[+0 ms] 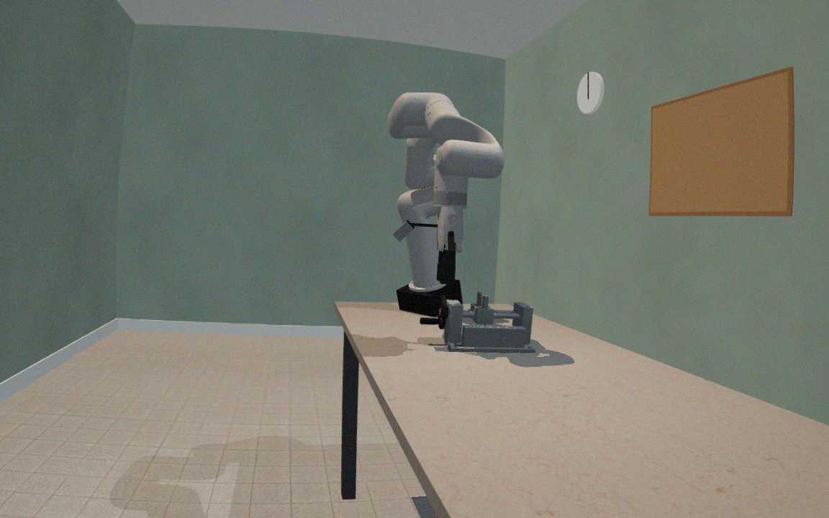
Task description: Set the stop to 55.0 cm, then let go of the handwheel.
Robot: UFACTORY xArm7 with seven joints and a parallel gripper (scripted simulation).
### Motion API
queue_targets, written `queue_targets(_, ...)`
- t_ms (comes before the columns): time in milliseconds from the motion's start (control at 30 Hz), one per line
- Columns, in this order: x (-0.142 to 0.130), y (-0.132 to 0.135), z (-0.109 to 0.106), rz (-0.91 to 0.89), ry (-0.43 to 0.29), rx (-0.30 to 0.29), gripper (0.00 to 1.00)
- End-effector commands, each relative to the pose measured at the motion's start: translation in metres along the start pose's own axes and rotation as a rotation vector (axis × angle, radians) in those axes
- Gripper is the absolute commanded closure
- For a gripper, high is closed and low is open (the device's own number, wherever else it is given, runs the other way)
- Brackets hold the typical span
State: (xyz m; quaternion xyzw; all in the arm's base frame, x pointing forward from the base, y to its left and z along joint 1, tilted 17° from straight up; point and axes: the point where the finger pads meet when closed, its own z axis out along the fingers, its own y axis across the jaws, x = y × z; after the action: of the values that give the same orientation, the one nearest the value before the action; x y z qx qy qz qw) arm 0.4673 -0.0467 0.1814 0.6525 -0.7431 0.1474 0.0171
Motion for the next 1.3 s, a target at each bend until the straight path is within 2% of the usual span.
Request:
queue_targets(0, 0.0, -0.001, -0.001, 0.0, -0.001, 0.003, 0.43)
queue_targets(1033, 0.0, -0.001, -0.001, 0.0, -0.001, 0.003, 0.43)
queue_targets(1267, 0.029, 0.033, -0.001, 0.0, -0.001, 0.003, 0.43)
